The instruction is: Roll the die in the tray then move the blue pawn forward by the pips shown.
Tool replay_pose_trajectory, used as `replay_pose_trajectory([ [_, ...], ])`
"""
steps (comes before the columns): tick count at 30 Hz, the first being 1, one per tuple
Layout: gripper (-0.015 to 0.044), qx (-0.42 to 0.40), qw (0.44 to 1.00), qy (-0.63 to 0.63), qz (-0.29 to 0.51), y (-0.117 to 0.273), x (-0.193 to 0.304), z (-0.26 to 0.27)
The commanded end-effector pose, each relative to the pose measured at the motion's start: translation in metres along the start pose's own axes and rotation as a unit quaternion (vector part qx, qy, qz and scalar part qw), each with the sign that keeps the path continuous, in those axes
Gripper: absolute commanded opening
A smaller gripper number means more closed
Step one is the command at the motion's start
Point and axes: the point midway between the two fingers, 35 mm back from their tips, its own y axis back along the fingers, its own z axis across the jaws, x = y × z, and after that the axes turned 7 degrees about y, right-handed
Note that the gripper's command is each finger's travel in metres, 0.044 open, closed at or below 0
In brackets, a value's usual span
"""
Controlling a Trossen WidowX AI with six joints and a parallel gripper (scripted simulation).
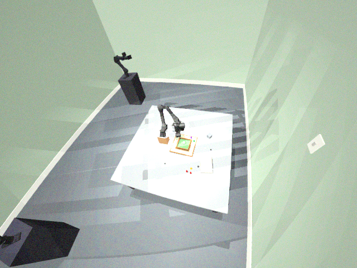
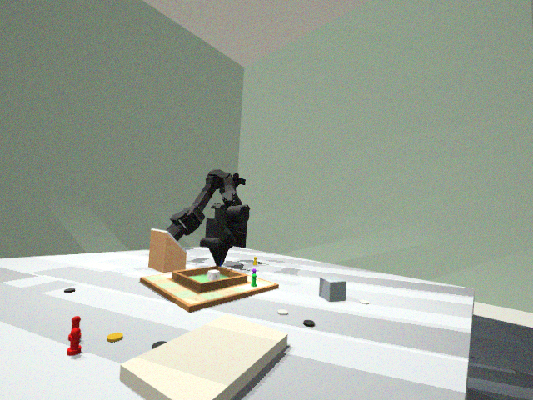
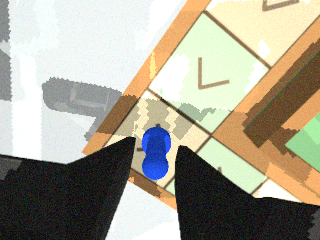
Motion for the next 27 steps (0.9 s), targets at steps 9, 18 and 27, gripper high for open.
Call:
replay_pose_trajectory([
  [9, 0.042, -0.002, 1.0, -0.003, 0.004, 0.049, -0.001, -0.001],
  [18, 0.044, 0.011, 0.999, -0.045, 0.007, 0.073, 0.003, -0.025],
  [27, 0.044, 0.008, 0.982, -0.191, 0.008, 0.124, 0.049, -0.093],
])
